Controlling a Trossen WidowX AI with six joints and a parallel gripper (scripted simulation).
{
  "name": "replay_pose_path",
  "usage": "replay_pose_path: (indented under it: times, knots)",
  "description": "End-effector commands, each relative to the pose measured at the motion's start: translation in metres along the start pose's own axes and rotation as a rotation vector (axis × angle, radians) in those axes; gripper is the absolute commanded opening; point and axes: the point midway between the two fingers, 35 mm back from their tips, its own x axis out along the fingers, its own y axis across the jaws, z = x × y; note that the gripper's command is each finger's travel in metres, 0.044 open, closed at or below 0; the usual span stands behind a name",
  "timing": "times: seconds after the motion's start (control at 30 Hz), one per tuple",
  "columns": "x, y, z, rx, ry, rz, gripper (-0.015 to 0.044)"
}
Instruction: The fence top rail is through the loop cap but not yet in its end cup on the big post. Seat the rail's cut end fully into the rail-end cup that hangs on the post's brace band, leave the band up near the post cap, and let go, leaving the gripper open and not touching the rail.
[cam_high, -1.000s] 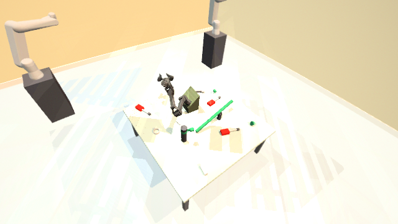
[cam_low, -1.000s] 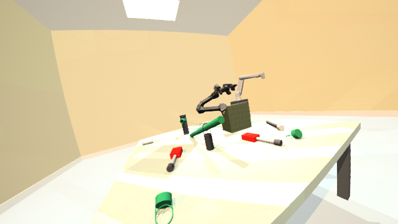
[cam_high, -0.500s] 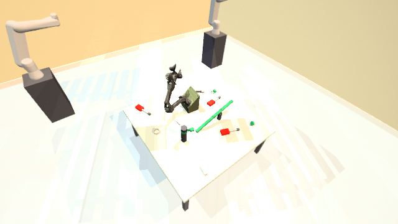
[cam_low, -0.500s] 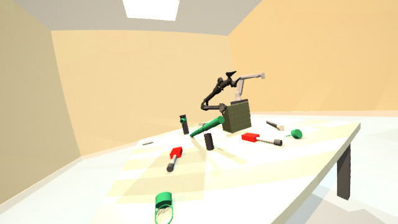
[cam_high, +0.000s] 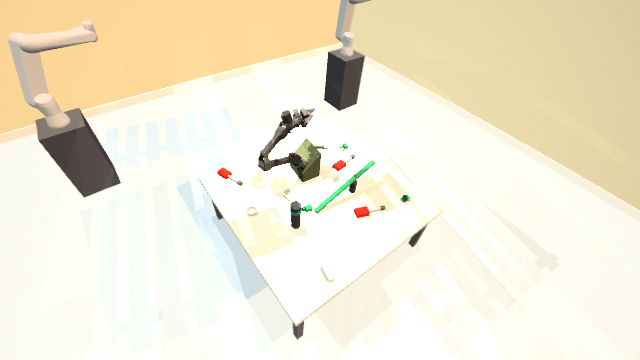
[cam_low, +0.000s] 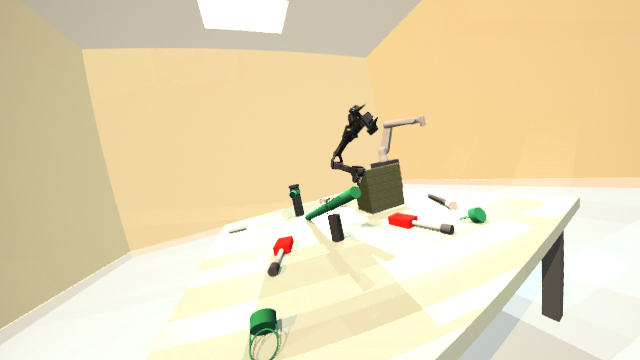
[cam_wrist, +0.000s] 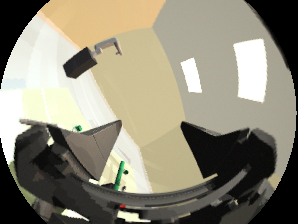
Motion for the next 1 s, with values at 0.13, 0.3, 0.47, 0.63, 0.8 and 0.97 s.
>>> replay_pose_path:
  times: [0.13,0.3,0.47,0.63,0.8,0.97]
  knots:
    - [0.023,-0.026,-0.123,0.456,0.503,-0.088,0.0440]
    - [0.011,-0.033,-0.207,0.743,0.823,-0.216,0.0440]
    - [-0.014,-0.028,-0.278,1.001,1.077,-0.355,0.0440]
    - [-0.051,-0.019,-0.334,1.180,1.338,-0.527,0.0440]
    - [-0.106,-0.003,-0.389,1.325,1.647,-0.770,0.0440]
    - [-0.147,0.010,-0.419,1.375,1.847,-0.950,0.0440]
